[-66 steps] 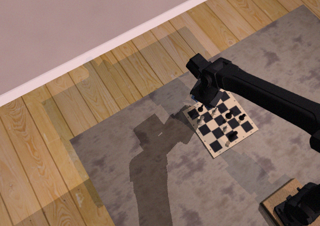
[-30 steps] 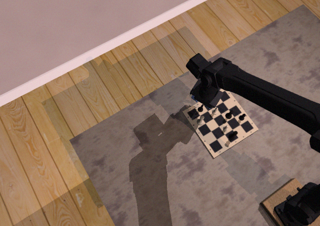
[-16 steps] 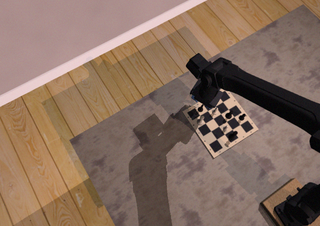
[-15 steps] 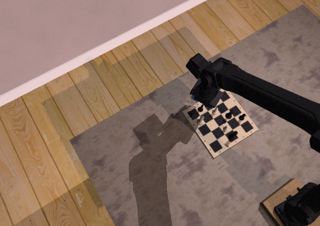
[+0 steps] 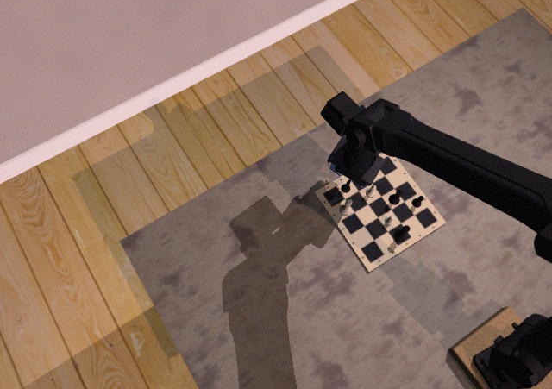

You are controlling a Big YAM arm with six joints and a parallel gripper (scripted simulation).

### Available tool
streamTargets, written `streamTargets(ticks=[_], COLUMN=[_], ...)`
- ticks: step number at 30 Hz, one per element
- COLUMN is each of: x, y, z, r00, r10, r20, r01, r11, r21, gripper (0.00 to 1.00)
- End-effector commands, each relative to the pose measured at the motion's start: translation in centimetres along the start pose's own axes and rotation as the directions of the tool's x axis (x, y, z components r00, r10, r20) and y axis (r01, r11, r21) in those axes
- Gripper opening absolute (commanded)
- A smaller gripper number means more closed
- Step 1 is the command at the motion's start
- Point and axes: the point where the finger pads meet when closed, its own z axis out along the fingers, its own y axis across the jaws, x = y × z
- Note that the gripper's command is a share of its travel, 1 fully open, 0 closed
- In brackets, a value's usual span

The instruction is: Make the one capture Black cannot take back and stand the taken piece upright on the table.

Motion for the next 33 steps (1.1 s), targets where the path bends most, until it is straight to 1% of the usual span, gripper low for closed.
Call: streamTargets(ticks=[1,7,11,17,20,33], x=[0.3,0.3,0.7,0.7,0.8,0.8], y=[0.1,0.1,0.2,-0.2,-0.4,-0.4], z=[0.2,0.1,-1.1,-1.1,-0.4,-0.4], r00=[1.000,1.000,1.000,1.000,1.000,1.000], r10=[0.005,0.005,0.001,0.008,0.008,0.008], r20=[0.008,0.009,0.017,0.017,0.012,0.012], r01=[-0.005,-0.005,0.000,-0.008,-0.008,-0.008], r11=[1.000,1.000,0.999,0.999,1.000,1.000], r21=[-0.010,-0.012,-0.036,-0.036,-0.021,-0.021], gripper=[0.37,0.37,0.37,0.37,0.37,0.37])
